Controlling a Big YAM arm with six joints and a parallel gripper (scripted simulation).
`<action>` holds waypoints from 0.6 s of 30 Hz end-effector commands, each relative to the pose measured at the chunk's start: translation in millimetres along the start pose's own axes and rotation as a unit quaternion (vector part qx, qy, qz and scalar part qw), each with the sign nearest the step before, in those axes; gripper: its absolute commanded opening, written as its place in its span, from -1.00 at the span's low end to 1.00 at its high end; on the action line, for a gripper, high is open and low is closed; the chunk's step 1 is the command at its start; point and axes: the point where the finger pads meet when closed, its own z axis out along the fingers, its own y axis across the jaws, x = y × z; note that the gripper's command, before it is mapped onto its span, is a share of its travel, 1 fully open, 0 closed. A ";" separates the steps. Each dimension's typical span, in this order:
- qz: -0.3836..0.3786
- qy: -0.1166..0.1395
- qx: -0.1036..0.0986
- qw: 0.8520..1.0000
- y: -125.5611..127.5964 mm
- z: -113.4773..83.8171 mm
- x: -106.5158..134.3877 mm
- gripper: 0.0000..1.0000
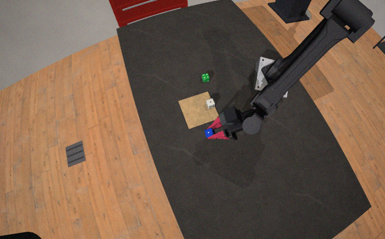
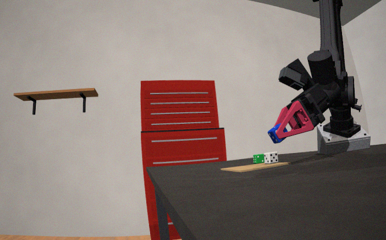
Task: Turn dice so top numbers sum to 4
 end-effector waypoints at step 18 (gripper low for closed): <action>0.020 -0.028 -0.010 0.999 7.7 21.6 18.6 -0.49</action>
